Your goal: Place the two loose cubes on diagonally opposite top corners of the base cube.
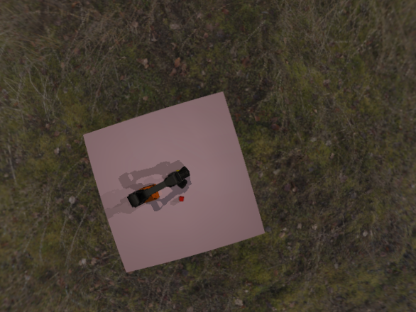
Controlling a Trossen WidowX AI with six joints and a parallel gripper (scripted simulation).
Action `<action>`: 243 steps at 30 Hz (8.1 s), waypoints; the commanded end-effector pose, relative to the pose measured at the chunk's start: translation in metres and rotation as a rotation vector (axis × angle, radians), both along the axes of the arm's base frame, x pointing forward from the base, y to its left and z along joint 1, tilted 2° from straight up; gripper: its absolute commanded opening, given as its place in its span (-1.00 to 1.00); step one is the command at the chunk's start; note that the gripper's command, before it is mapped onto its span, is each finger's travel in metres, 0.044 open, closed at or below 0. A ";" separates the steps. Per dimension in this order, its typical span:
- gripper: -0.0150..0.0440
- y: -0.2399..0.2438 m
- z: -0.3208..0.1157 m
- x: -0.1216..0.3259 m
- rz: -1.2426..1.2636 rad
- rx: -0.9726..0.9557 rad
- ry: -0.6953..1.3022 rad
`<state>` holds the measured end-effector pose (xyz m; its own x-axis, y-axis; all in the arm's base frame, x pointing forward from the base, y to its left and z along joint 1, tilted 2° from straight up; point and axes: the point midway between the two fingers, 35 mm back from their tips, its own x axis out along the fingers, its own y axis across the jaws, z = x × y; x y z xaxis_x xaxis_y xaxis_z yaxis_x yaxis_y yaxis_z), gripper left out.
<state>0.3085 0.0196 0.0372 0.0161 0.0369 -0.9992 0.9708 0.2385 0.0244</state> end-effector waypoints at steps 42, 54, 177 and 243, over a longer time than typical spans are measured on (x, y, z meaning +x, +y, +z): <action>0.20 0.000 -0.024 0.000 -0.007 0.000 0.002; 0.20 -0.001 -0.001 -0.001 -0.007 0.000 0.004; -0.14 -0.189 -0.069 -0.080 2.362 -0.035 -0.069; -0.14 -0.155 0.035 -0.060 2.089 -0.040 -0.085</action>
<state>0.2458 -0.1396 0.0723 0.0217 0.0357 -0.9991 -0.7148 0.6993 0.0094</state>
